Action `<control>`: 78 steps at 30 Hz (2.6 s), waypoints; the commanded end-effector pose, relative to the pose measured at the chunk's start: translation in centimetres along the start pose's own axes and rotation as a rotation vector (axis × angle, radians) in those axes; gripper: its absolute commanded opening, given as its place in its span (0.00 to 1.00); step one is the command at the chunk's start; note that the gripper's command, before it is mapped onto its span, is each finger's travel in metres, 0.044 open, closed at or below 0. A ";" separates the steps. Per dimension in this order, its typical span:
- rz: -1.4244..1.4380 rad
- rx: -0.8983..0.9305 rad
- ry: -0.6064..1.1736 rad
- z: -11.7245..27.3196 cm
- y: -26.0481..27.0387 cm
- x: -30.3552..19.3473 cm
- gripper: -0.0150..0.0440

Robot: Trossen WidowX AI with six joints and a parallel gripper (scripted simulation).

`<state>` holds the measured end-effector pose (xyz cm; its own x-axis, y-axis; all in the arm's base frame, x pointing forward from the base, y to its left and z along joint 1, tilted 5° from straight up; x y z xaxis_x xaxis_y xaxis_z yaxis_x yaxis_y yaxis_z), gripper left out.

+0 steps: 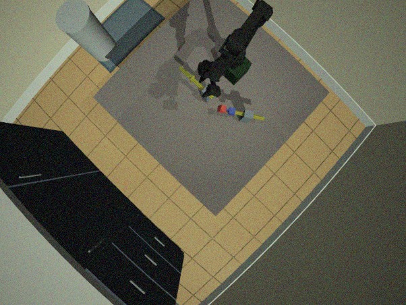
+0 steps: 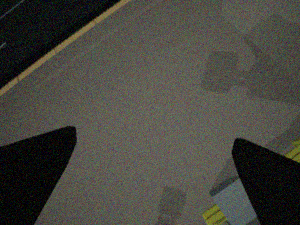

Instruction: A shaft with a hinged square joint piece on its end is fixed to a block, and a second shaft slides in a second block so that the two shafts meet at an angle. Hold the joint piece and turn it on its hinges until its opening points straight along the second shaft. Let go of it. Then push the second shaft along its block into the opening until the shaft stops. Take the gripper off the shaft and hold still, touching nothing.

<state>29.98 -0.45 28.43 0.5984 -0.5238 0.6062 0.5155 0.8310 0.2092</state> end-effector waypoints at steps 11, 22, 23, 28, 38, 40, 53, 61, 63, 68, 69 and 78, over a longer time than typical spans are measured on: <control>0.356 0.011 0.320 -4.0 2.4 -1.7 1.00; 0.596 0.073 0.579 -6.9 3.8 -3.6 1.00; 0.616 0.081 0.602 -7.2 3.9 -3.7 1.00; 0.697 0.121 0.702 -8.2 4.4 -4.5 1.00; 0.807 0.155 0.696 -8.3 4.4 -4.7 1.00; 0.869 0.173 0.691 -8.3 4.4 -4.8 1.00; 1.270 0.287 0.647 -8.4 4.5 -5.2 1.00; 1.517 0.354 0.615 -8.5 4.6 -5.5 1.00; 1.579 0.370 0.606 -8.5 4.6 -5.6 1.00; 1.733 0.411 0.583 -8.5 4.6 -5.8 1.00; 1.764 0.419 0.579 -8.5 4.6 -5.8 1.00; 2.042 0.491 0.534 -8.6 4.7 -6.2 1.00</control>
<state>34.07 5.02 19.20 0.1760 0.9843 0.0089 -0.9804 0.1761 -0.0889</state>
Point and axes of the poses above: the point midway between the two fingers, 35 mm back from their tips, its own z axis back along the fingers, its own y axis across the jaws, x = y × z, the point moved 5 cm from there along z, back along the fingers, and after that the axes turned 13 degrees about z, right-handed, at the moved point
